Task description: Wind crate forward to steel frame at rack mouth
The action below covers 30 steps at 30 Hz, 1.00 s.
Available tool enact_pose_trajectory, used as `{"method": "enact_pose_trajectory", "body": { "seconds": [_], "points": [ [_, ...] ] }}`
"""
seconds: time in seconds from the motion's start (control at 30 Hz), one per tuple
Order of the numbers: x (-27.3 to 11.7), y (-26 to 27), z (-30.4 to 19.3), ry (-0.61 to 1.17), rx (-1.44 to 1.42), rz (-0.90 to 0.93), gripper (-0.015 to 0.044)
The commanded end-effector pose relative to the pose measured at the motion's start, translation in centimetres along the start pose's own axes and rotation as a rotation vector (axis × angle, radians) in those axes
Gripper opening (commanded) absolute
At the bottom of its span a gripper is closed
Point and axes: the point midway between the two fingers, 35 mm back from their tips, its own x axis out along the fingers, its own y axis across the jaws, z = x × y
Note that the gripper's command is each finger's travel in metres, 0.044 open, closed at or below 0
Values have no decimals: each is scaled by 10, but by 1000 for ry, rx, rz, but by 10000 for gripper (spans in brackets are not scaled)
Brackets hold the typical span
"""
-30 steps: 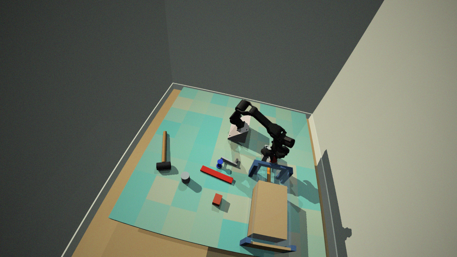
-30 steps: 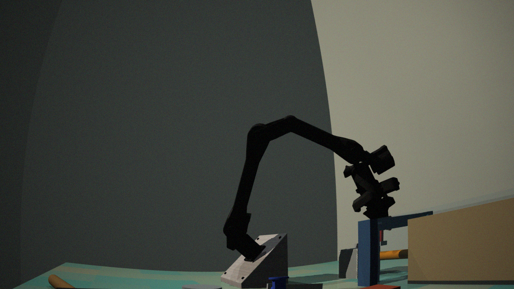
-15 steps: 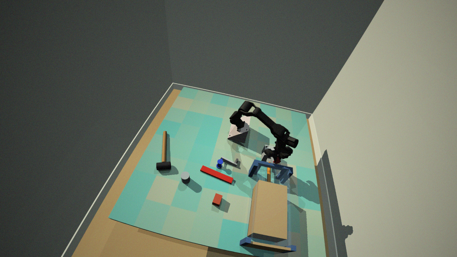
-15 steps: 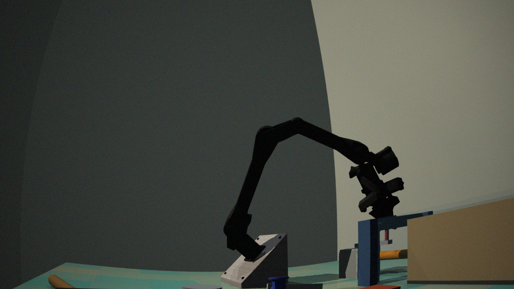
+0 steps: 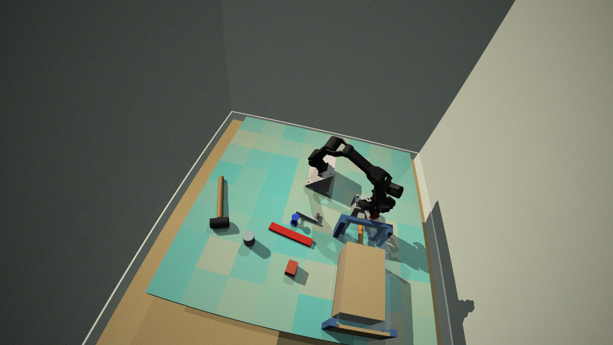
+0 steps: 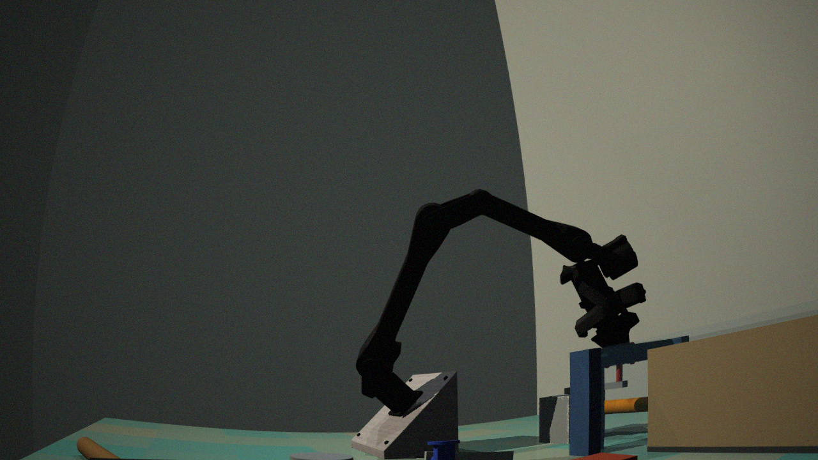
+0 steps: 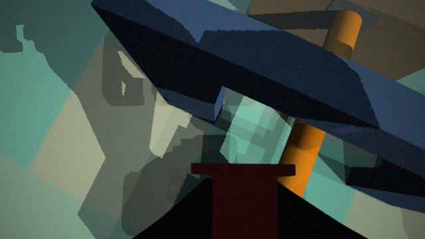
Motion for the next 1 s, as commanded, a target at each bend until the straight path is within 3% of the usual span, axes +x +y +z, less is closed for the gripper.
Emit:
{"method": "enact_pose_trajectory", "body": {
  "seconds": [0.0, 0.97],
  "points": [
    [-2, 23, -4, 2, -6, 41, 0],
    [-9, 56, -16, 2, -6, 44, 0]
  ]
}}
